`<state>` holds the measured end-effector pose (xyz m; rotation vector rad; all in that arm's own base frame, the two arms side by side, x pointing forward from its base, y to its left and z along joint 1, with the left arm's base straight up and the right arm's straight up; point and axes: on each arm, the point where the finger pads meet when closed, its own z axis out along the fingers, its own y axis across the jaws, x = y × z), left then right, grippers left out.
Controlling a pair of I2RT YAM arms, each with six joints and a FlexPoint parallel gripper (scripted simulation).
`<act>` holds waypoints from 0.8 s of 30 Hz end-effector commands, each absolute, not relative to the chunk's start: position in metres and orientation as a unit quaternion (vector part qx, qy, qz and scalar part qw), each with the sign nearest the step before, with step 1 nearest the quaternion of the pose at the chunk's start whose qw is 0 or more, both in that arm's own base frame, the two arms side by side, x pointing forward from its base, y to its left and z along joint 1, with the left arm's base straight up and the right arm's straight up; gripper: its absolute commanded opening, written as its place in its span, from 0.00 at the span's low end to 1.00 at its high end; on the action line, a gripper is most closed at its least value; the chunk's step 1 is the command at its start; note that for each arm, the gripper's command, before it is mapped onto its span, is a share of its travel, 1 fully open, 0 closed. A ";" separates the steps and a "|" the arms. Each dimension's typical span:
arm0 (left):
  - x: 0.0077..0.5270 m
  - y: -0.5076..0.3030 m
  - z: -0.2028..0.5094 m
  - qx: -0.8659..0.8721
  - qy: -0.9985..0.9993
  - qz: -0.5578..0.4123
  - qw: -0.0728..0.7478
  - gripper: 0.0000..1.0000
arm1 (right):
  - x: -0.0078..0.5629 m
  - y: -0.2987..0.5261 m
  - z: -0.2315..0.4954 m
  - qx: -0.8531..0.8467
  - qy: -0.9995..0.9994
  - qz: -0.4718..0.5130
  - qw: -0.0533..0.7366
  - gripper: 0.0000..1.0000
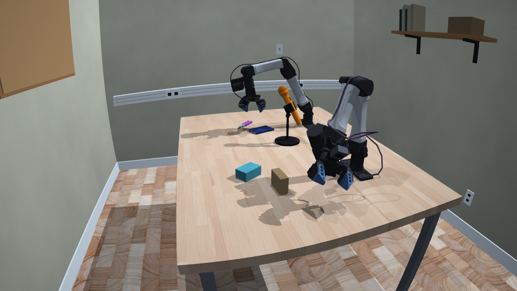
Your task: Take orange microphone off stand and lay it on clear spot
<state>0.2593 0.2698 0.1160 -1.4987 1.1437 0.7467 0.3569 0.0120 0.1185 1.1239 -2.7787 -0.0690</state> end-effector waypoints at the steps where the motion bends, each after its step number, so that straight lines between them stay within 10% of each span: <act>1: 0.261 0.271 0.122 -0.628 0.472 0.310 0.536 1.00 | 0.359 0.012 0.124 0.375 -0.925 -0.020 0.061 1.00; 24: 0.296 0.259 0.148 -0.588 0.522 0.270 0.556 1.00 | 0.382 0.008 0.141 0.332 -0.943 0.010 -0.030 1.00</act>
